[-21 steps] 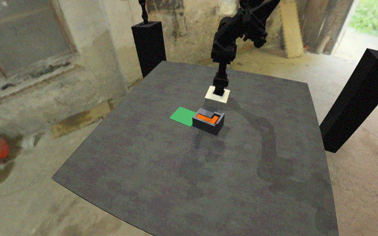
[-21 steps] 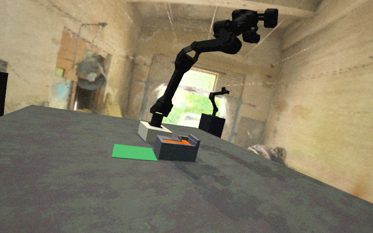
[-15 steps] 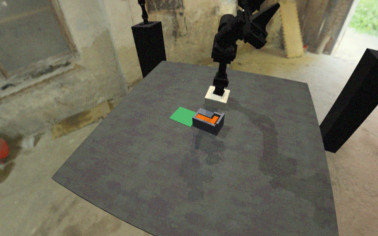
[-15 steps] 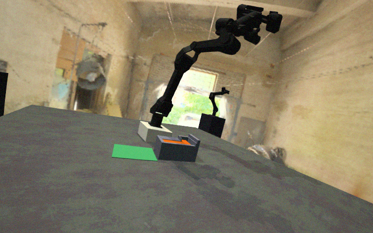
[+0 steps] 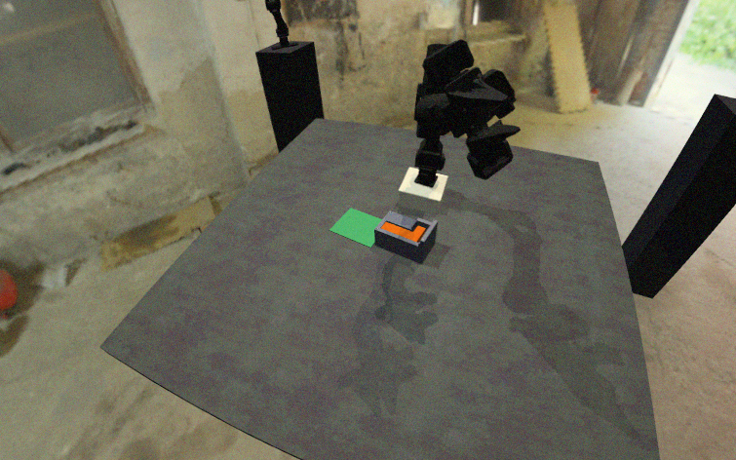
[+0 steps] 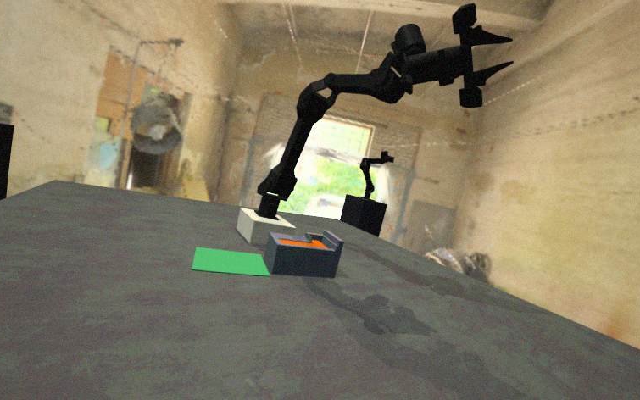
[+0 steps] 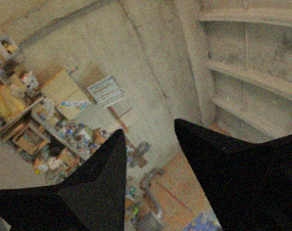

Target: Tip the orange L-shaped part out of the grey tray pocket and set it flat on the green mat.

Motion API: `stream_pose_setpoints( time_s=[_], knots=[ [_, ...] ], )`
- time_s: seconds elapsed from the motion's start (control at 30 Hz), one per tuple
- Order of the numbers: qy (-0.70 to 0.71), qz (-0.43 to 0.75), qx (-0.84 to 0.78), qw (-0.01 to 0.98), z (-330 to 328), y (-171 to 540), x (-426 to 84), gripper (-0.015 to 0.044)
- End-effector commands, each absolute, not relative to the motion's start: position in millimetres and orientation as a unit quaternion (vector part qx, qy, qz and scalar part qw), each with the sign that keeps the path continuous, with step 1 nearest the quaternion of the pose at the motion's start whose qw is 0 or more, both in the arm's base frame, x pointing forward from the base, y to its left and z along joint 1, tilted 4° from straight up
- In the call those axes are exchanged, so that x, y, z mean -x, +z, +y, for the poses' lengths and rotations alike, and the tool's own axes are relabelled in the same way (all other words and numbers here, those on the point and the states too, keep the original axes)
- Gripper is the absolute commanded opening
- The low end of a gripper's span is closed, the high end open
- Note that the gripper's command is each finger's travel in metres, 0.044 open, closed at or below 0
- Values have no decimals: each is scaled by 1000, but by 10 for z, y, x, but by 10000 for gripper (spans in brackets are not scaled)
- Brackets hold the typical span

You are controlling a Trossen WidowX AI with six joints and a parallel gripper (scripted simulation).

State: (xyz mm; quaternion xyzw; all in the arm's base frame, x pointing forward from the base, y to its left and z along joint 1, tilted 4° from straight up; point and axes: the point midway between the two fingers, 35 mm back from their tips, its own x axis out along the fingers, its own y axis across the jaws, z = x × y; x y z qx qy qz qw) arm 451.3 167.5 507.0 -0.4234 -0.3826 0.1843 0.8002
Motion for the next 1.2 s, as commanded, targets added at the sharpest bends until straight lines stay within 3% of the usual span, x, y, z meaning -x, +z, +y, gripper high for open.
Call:
stream_pose_setpoints(
  time_s=[0.0, 0.53, 0.93, 1.17],
  knots=[
    [263, -168, 306, 900, 1633, 4278, -4728, 180],
    [249, 284, 76, 923, 1377, 2532, -4277, 180],
    [90, 588, -44, 803, 968, 1547, -3171, 180],
    [-11, 691, -69, 719, 744, 1336, -2548, 180]
  ],
)
